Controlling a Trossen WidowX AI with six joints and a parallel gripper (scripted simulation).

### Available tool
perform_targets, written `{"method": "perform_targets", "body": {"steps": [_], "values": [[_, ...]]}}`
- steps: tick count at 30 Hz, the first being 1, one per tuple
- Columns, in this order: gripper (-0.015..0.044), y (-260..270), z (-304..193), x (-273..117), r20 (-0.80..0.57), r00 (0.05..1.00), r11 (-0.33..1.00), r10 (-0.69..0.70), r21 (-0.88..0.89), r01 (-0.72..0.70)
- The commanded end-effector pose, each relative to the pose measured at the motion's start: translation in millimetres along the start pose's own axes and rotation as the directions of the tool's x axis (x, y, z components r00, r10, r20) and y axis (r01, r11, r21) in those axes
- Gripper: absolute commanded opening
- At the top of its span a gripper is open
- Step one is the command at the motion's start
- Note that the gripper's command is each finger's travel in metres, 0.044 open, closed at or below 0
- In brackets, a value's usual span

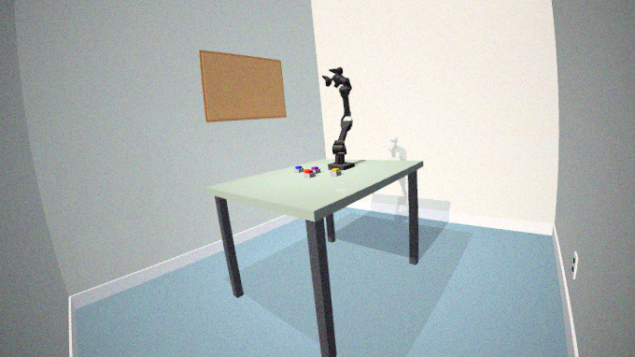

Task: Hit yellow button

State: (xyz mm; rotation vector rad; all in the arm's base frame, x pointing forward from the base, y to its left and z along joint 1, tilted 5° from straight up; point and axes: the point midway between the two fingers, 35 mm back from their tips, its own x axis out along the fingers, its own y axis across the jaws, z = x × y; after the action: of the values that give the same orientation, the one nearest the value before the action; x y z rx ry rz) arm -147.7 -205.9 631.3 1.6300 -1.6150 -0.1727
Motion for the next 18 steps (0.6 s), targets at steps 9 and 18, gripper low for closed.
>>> {"method": "perform_targets", "body": {"steps": [9,18], "values": [[0.0400,-53.4,-125.1,-16.0,-0.294,0.956,0.931,-0.010,-0.351,-0.098],[0.0400,-142.7,-231.0,-60.8,-0.571,0.804,0.769,-0.165,-0.586,-0.258]]}}
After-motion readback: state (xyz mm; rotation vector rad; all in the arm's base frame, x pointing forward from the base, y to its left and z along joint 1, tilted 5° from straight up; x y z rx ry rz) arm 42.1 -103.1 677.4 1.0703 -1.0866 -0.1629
